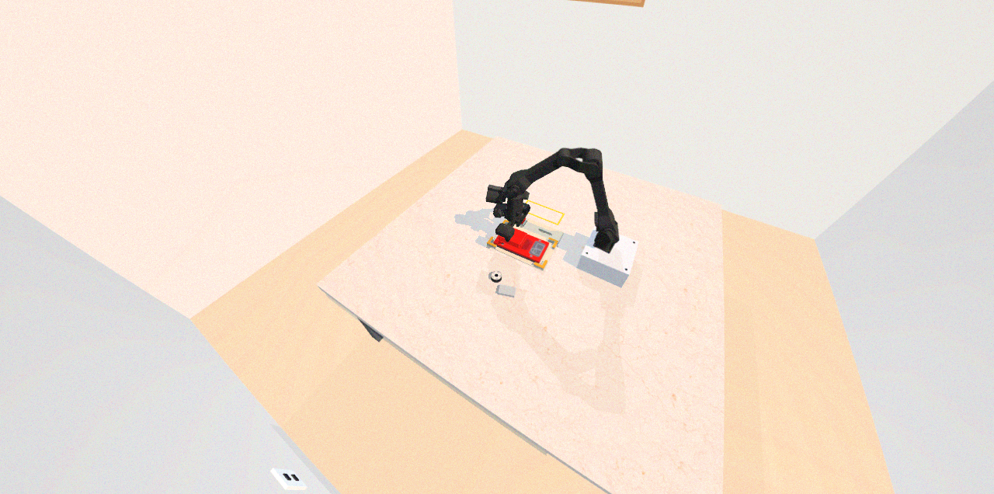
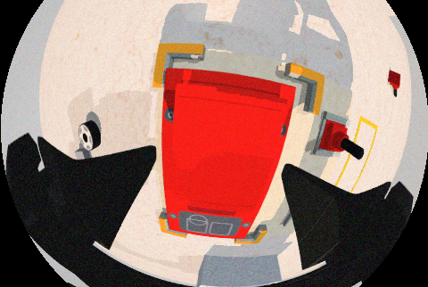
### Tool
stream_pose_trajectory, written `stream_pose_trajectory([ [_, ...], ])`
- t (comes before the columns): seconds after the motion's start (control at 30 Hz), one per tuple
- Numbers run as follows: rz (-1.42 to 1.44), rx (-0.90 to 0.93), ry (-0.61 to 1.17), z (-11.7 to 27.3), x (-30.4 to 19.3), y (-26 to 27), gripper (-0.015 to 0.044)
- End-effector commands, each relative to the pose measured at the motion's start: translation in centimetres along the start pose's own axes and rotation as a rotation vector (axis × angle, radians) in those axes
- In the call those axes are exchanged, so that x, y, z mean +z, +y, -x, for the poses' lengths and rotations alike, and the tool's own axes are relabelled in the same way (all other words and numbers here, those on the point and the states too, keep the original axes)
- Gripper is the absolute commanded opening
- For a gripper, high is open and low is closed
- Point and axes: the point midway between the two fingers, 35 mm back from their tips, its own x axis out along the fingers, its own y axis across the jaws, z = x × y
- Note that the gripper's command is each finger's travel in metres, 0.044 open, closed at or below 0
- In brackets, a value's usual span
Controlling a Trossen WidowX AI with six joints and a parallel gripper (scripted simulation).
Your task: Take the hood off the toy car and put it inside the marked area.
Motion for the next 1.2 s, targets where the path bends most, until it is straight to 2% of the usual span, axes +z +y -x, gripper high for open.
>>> stream_pose_trajectory([
  [0.0, 0.003, -0.004, 0.003, -0.3, -0.1, -0.1, 0.0440],
  [1.17, 0.003, -0.004, 0.003, -1.9, -0.1, -0.1, 0.0440],
])
